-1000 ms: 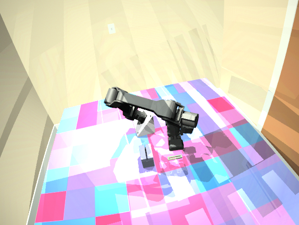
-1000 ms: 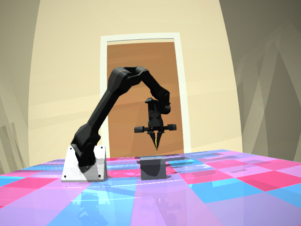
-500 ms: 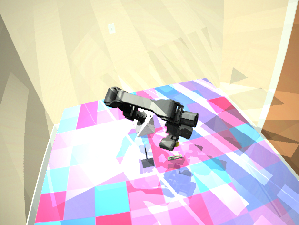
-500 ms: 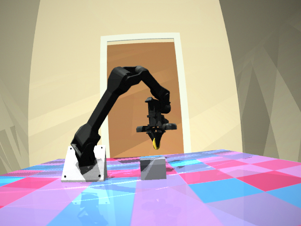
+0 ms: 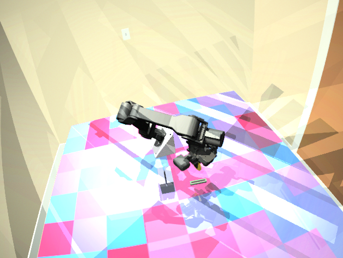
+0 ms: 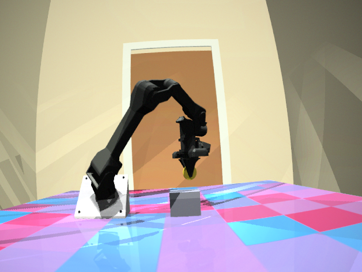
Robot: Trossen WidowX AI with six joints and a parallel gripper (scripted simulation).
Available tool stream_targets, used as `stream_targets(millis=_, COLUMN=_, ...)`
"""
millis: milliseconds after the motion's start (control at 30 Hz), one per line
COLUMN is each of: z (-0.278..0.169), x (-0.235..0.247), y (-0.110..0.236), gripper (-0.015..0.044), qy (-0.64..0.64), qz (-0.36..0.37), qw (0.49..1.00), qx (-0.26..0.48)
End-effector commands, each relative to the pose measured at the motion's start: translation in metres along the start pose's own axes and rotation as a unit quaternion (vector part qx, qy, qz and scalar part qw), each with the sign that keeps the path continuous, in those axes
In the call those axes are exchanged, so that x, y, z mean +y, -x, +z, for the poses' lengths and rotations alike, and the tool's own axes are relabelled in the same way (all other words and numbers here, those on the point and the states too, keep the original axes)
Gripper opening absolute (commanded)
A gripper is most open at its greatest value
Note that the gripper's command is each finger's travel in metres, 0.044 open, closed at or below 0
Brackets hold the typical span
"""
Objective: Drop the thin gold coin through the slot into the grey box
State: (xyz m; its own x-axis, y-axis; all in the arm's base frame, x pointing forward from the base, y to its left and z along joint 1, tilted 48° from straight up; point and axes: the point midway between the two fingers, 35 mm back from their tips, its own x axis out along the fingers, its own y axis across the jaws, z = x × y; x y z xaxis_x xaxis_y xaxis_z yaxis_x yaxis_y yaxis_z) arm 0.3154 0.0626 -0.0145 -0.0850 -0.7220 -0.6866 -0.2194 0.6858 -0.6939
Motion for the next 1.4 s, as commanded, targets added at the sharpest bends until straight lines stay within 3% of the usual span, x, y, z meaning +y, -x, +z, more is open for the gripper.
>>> stream_targets(millis=0, z=-0.002, x=0.000, y=0.000, gripper=0.0000, qy=-0.083, qz=0.001, qw=0.997, qx=0.002)
stream_targets(millis=300, z=-0.002, x=-0.001, y=0.000, gripper=0.0000, qy=-0.223, qz=0.000, qw=0.975, qx=0.003)
stream_targets(millis=1367, z=-0.030, x=-0.056, y=0.004, gripper=0.0000, qy=-0.225, qz=0.000, qw=0.974, qx=0.003)
